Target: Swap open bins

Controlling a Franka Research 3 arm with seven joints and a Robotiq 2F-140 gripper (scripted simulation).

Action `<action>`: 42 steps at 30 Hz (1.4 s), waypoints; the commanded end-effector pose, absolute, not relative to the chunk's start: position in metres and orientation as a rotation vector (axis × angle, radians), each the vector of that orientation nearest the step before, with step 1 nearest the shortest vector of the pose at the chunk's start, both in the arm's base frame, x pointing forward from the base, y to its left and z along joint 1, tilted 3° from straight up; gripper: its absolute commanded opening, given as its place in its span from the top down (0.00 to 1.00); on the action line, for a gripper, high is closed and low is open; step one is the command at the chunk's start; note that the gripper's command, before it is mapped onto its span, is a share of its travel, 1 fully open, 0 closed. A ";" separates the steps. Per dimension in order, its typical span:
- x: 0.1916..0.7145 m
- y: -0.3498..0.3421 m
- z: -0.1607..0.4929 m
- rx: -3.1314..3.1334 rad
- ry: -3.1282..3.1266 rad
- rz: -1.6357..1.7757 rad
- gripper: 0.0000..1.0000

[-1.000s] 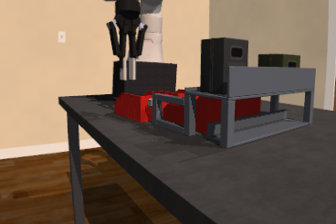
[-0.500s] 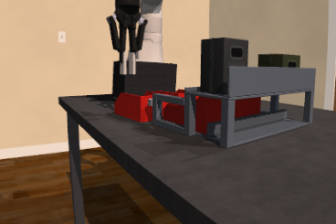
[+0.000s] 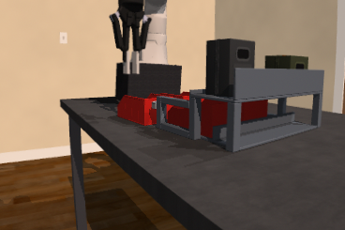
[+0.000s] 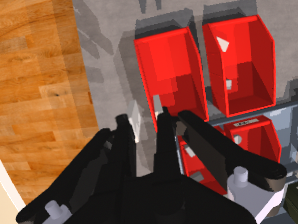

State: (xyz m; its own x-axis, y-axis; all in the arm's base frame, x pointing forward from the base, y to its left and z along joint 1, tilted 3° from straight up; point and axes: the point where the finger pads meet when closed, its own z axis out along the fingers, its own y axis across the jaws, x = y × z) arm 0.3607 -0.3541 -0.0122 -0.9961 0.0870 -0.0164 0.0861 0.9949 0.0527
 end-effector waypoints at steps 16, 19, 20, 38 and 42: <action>0.359 -0.354 -0.011 0.125 3.124 0.082 1.00; 0.359 -0.354 -0.011 0.125 3.124 0.082 1.00; 0.359 -0.354 -0.011 0.125 3.124 0.082 1.00; 0.371 -0.247 0.006 0.120 3.120 0.082 1.00; 0.368 -0.220 0.008 0.119 3.124 0.082 1.00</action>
State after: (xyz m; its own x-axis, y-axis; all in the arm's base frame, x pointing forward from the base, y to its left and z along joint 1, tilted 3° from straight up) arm 0.3677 -0.2417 0.0025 -0.9995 -0.0293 -0.0120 -0.0301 0.9974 0.0651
